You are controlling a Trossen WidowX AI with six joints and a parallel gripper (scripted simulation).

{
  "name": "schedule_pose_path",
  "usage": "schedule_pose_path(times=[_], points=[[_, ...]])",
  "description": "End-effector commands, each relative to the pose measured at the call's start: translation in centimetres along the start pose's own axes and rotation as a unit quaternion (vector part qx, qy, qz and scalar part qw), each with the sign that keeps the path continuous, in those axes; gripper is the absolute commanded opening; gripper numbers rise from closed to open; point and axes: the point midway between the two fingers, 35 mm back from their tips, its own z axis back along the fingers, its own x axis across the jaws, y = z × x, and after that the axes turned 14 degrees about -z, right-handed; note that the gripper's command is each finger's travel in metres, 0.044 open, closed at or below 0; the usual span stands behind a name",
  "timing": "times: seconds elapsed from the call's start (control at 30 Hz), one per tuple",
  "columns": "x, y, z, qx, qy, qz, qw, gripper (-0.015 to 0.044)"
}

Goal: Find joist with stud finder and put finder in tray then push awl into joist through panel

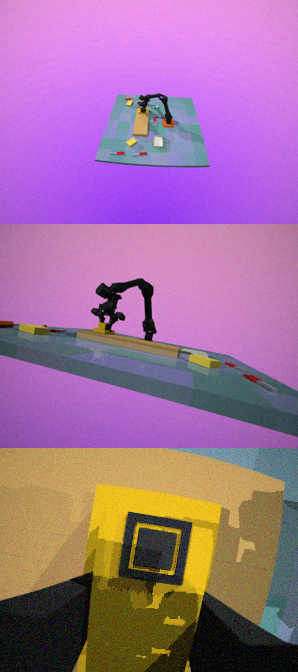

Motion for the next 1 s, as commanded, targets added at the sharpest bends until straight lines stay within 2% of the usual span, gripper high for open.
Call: schedule_pose_path(times=[0.0,0.97], points=[[0.8,0.3,-0.1,0.001,0.0,-0.001,1.0,0.0],[5.3,1.4,-0.1,0.001,-0.001,-0.002,1.0,0.0]])
